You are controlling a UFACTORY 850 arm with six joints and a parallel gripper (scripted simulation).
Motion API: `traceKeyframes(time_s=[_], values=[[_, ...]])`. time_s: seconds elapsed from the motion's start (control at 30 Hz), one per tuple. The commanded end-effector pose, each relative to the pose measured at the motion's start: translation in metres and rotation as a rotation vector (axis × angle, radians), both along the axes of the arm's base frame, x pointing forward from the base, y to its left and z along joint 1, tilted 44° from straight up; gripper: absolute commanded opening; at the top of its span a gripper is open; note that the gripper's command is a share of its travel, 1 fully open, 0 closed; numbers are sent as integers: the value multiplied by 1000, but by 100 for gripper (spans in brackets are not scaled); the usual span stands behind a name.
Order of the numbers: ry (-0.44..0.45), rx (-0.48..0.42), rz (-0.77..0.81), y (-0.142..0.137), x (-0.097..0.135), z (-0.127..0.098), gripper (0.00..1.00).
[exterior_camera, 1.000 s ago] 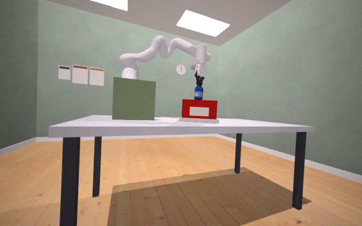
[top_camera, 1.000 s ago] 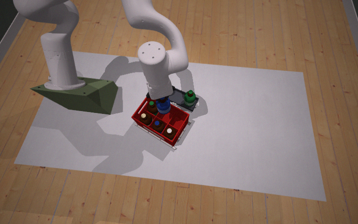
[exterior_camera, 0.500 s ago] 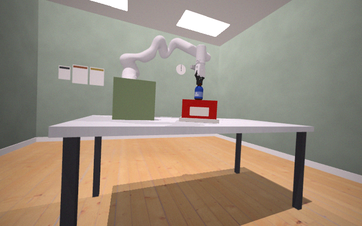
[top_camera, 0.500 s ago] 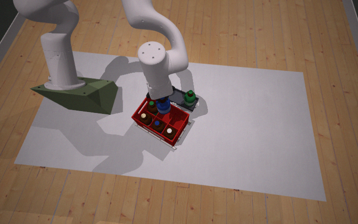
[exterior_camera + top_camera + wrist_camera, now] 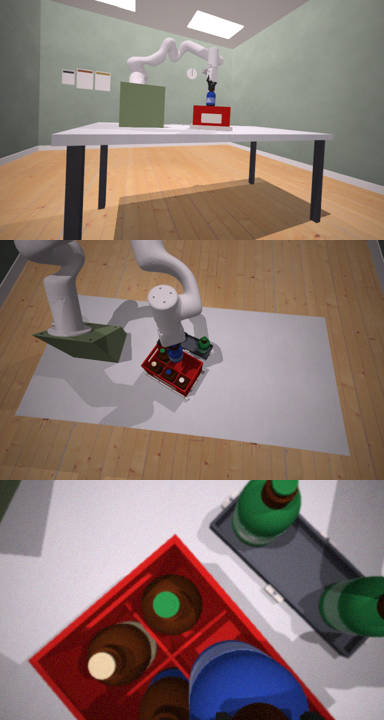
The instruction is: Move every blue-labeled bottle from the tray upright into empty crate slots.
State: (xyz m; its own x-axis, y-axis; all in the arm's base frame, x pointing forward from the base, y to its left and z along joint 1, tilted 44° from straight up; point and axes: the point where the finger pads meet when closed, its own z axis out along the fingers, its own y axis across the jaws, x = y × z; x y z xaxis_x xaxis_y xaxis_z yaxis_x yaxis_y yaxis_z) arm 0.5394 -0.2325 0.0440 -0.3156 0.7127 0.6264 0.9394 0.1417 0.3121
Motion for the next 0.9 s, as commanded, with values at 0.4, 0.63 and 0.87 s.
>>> traceKeyframes(time_s=[0.4,0.63,0.87], values=[[-2,-2,-1,2,1,-2,0],[-2,-2,-1,3,2,-4,0],[-2,-2,-1,6,2,-7,0]])
